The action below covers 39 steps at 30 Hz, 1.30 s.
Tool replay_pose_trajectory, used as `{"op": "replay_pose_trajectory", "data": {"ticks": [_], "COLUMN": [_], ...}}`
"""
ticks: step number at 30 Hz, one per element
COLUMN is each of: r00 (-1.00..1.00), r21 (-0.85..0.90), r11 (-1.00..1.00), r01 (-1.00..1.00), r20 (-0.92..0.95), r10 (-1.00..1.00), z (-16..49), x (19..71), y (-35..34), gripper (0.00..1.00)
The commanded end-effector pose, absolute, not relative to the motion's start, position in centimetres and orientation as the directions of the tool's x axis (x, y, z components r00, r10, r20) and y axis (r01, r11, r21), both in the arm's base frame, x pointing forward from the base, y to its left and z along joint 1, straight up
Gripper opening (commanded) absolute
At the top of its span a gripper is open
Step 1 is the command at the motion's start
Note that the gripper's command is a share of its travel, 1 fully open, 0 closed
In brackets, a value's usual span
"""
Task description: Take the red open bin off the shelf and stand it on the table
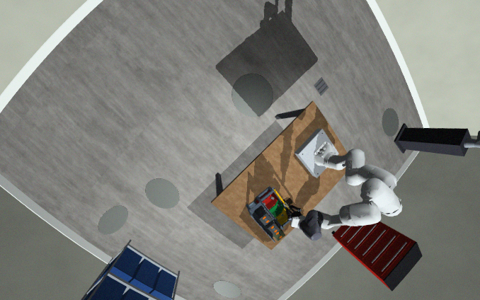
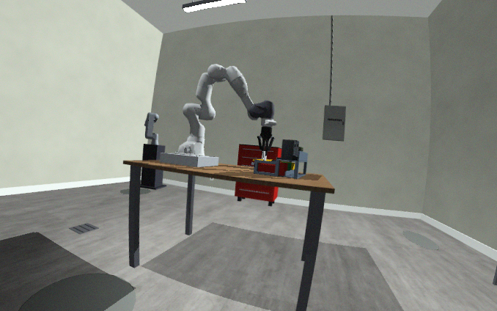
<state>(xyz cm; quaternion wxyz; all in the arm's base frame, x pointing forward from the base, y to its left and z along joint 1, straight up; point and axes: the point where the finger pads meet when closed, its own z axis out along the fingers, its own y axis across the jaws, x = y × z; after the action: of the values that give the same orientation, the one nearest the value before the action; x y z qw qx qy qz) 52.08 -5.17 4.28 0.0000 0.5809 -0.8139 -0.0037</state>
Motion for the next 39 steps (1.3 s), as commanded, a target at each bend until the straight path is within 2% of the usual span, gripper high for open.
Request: {"op": "replay_pose_trajectory", "data": {"ticks": [1,39], "r00": [-0.319,-0.320], "r21": [0.005,0.007], "r11": [0.319,0.320], "r01": [-0.948,-0.947], "r20": [-0.003,-0.003], "r10": [-0.948,-0.947], "z": [4.48,4.96], "x": [52.12,52.16], "y": [-5.29,-5.36], "gripper": [0.00,0.00]}}
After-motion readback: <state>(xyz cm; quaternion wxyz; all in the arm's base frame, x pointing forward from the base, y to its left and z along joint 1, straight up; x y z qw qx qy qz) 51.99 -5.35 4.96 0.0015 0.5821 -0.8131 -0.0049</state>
